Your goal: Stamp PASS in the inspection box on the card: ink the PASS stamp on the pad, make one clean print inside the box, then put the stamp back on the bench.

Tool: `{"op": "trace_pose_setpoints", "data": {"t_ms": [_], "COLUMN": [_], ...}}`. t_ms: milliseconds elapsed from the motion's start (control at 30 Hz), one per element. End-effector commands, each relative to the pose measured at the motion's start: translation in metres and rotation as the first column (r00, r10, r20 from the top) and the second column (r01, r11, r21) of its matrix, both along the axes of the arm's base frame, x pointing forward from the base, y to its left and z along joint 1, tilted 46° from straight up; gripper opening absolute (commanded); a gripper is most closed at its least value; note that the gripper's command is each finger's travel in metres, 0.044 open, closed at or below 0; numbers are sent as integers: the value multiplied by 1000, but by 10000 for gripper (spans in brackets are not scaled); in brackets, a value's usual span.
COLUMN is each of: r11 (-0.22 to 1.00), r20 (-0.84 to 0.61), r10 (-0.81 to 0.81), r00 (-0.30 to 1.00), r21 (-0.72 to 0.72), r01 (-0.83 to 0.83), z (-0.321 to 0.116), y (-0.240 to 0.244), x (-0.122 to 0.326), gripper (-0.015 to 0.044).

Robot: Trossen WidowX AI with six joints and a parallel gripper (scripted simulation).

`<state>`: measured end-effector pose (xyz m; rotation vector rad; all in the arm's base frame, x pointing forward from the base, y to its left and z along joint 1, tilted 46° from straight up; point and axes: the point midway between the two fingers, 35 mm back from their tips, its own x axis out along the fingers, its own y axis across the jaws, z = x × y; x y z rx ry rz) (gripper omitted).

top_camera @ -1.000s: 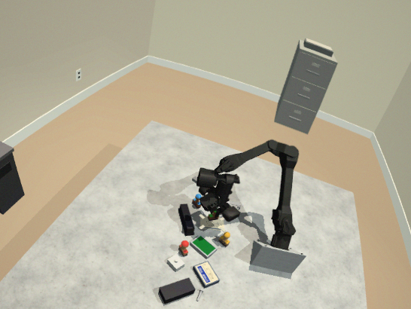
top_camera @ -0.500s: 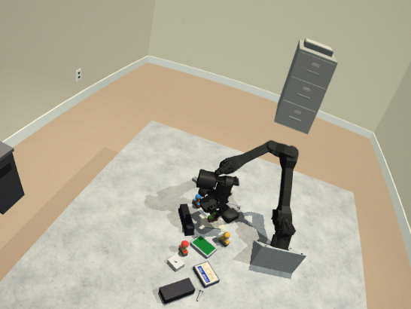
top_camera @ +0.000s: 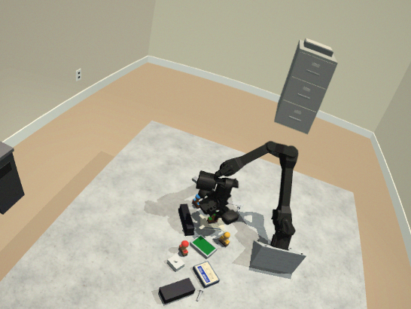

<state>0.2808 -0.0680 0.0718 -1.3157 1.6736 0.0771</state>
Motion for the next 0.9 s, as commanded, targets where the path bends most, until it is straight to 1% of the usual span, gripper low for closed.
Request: {"op": "trace_pose_setpoints", "data": {"t_ms": [0, 867], "r11": [1000, 1000], "r20": [-7, -2], "r10": [-1, -5], "r00": [1000, 1000], "r21": [-7, -7], "r01": [1, 5], "z": [-3, -5], "y": [-4, -7], "x": [-2, -2], "gripper": [0, 0]}}
